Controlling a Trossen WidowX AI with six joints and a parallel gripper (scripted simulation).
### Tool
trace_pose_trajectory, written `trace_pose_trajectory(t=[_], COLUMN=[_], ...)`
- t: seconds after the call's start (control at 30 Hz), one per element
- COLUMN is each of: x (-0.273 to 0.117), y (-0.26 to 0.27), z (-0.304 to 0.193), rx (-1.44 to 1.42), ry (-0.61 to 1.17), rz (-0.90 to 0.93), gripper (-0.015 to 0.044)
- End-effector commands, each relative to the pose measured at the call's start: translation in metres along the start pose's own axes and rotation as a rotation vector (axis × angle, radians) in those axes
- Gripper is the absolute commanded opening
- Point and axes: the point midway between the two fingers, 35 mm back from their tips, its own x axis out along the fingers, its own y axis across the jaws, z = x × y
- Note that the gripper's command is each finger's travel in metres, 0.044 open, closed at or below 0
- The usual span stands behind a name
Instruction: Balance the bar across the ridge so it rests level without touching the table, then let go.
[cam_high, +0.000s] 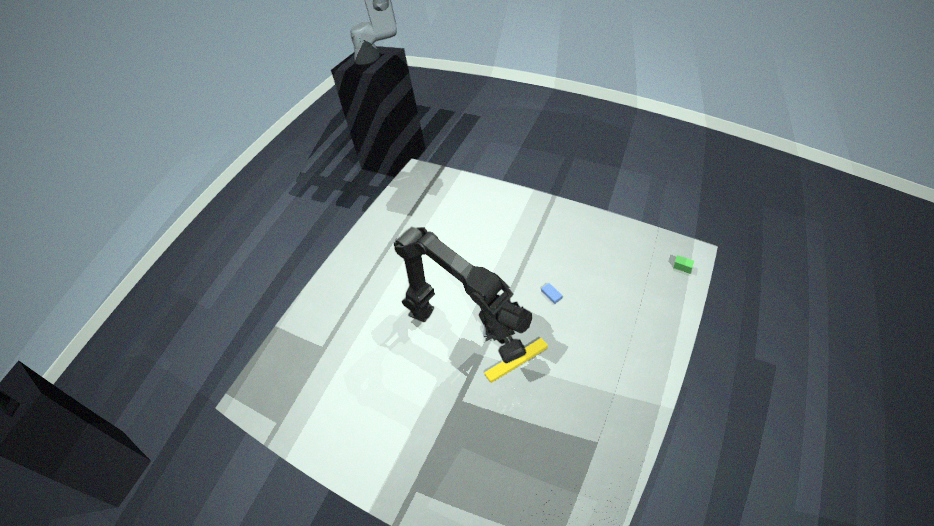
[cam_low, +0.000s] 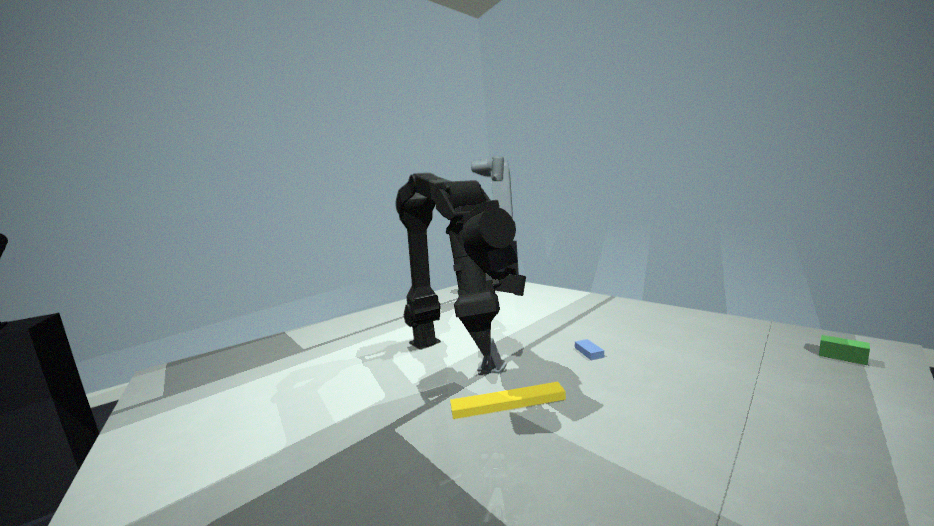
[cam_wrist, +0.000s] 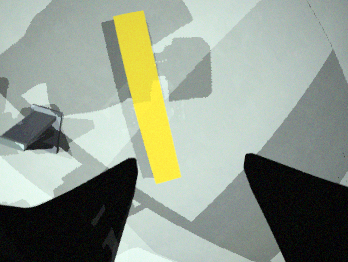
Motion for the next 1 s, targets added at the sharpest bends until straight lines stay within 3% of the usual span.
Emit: trace_pose_trajectory(t=[0.0,0.23,0.4,0.67,0.97], x=[0.013,0.035,0.039,0.078,0.085], y=[0.005,0.015,0.016,0.023,0.024], z=[0.001,-0.001,-0.001,-0.005,-0.006], rx=[-0.067,-0.166,-0.168,-0.168,-0.168], ry=[0.027,0.072,0.073,0.073,0.073], rz=[0.070,0.185,0.188,0.189,0.189], gripper=[0.0315,0.0315,0.0315,0.0315,0.0315])
